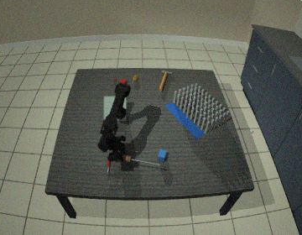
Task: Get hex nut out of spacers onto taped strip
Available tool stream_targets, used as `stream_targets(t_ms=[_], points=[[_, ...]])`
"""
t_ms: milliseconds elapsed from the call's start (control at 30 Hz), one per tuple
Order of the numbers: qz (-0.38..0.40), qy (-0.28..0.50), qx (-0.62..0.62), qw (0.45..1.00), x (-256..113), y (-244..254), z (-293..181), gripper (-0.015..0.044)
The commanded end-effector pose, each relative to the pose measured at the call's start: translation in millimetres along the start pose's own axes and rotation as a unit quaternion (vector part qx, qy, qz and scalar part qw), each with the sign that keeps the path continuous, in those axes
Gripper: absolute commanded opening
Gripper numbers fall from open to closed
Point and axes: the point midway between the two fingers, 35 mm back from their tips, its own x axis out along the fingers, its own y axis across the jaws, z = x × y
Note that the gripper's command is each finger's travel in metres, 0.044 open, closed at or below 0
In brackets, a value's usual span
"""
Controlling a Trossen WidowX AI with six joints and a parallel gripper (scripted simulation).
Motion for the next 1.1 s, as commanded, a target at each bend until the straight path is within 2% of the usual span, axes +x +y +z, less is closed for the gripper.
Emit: stream_targets(t_ms=[0, 1067], points=[[0.0, 0.001, 0.002, 1.0, 3.2, -1.0, 1.1, 0.0], [0.001, 0.002, 0.003, 1.0, 23.5, -6.2, 10.6, 0.0]])
